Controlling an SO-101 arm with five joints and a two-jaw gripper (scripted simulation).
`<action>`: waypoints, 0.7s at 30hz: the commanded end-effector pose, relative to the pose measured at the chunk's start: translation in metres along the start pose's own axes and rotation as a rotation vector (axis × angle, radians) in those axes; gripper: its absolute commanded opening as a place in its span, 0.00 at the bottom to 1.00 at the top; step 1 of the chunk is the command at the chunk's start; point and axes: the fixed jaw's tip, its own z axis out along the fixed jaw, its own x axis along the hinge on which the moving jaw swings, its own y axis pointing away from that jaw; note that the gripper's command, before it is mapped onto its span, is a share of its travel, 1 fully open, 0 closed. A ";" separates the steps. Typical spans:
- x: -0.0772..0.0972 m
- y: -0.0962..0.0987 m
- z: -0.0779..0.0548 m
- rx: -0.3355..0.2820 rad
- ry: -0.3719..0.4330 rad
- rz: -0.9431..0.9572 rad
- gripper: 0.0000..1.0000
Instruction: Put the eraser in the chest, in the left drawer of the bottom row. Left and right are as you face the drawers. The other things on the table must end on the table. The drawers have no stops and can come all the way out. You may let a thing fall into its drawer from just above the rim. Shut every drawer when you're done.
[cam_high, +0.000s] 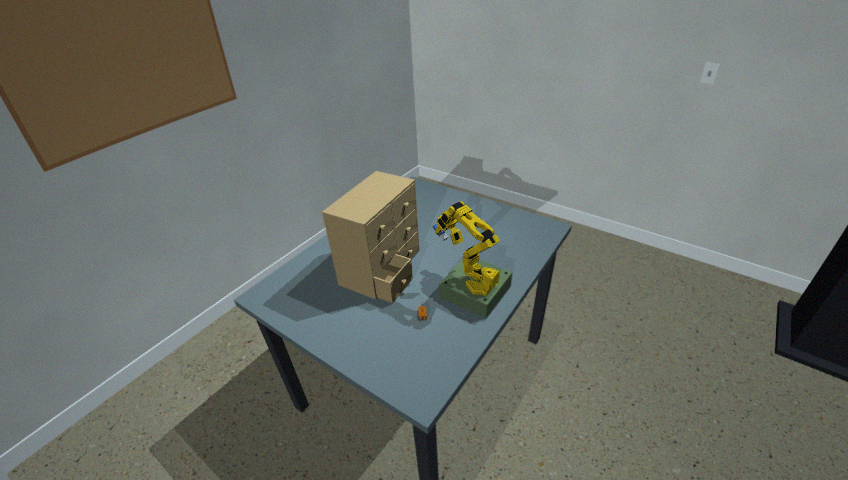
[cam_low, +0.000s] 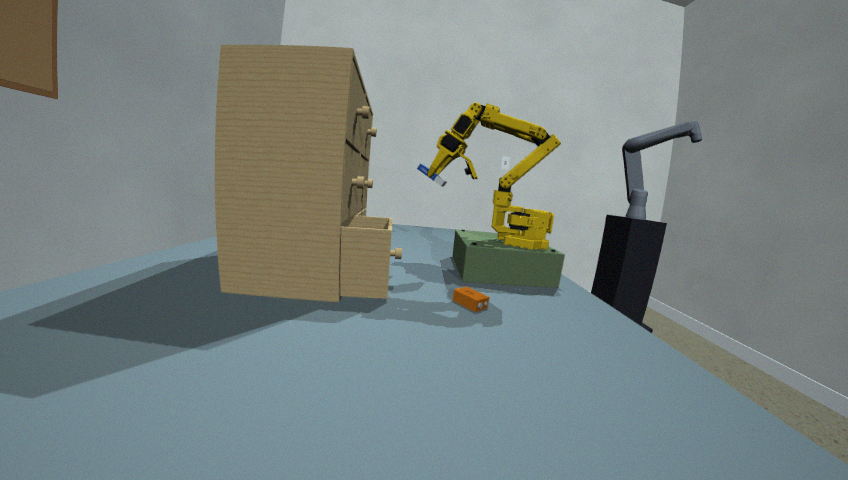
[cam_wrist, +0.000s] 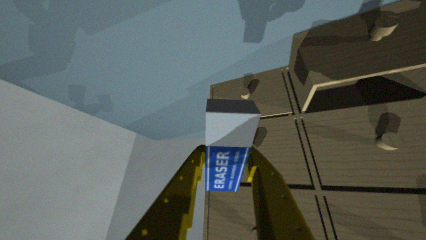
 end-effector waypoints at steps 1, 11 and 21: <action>-0.004 -0.020 0.001 0.055 -0.017 -0.097 0.00; -0.011 -0.057 -0.002 0.159 -0.021 -0.279 0.00; -0.025 -0.091 -0.009 0.264 -0.025 -0.460 0.00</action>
